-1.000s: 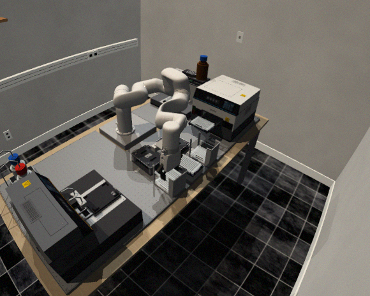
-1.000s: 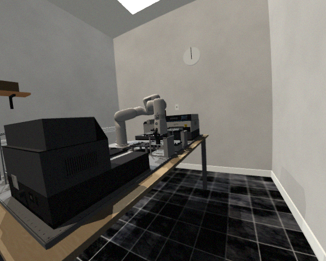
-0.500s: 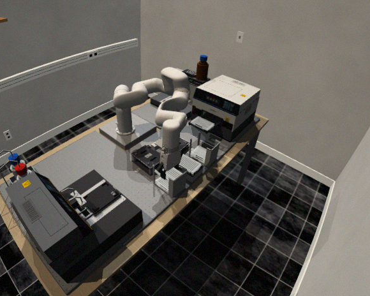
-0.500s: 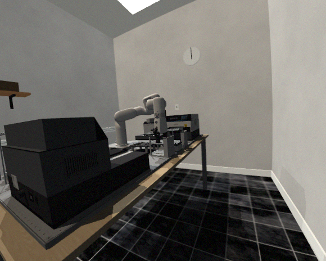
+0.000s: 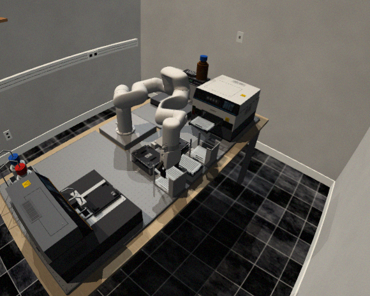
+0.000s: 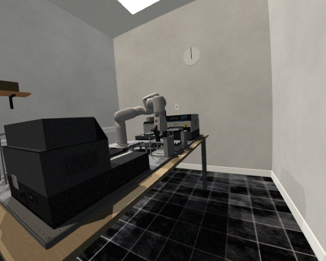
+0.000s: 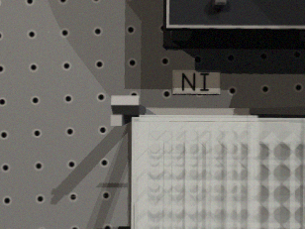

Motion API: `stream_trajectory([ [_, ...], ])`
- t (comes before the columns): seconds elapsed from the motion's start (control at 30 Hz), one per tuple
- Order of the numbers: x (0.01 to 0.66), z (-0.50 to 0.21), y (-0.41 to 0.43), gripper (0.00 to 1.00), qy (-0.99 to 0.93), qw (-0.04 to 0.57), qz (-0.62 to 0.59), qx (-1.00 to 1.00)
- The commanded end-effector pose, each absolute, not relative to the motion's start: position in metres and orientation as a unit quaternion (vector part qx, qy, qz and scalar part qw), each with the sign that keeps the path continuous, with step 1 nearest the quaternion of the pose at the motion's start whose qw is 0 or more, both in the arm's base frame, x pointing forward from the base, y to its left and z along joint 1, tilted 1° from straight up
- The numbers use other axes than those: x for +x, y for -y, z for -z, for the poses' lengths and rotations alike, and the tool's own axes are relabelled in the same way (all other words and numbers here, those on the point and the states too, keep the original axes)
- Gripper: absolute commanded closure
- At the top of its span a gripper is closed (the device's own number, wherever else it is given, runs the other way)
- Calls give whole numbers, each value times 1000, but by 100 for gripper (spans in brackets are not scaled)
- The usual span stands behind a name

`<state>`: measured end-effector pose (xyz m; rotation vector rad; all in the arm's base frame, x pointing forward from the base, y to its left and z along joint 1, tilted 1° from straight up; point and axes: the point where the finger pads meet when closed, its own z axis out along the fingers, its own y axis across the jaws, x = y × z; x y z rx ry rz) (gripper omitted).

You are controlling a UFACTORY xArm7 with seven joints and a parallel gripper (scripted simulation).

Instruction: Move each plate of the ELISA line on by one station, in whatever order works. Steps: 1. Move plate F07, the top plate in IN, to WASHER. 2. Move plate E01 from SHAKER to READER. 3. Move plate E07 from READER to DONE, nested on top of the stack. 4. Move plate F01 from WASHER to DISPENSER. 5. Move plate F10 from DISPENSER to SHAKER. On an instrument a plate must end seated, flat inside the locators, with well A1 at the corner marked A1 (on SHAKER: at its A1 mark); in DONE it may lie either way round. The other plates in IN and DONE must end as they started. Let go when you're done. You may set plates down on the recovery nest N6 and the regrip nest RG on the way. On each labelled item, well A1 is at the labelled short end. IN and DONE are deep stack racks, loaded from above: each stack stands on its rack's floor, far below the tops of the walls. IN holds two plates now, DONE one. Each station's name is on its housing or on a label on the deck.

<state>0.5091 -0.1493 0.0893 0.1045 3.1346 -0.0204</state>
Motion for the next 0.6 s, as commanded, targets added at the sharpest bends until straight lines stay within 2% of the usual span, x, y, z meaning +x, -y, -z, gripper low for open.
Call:
stream_trajectory([
  [0.0,510,-94,150,100,-999,4,7,33],
  [0.57,510,-104,150,100,-999,4,7,33],
])
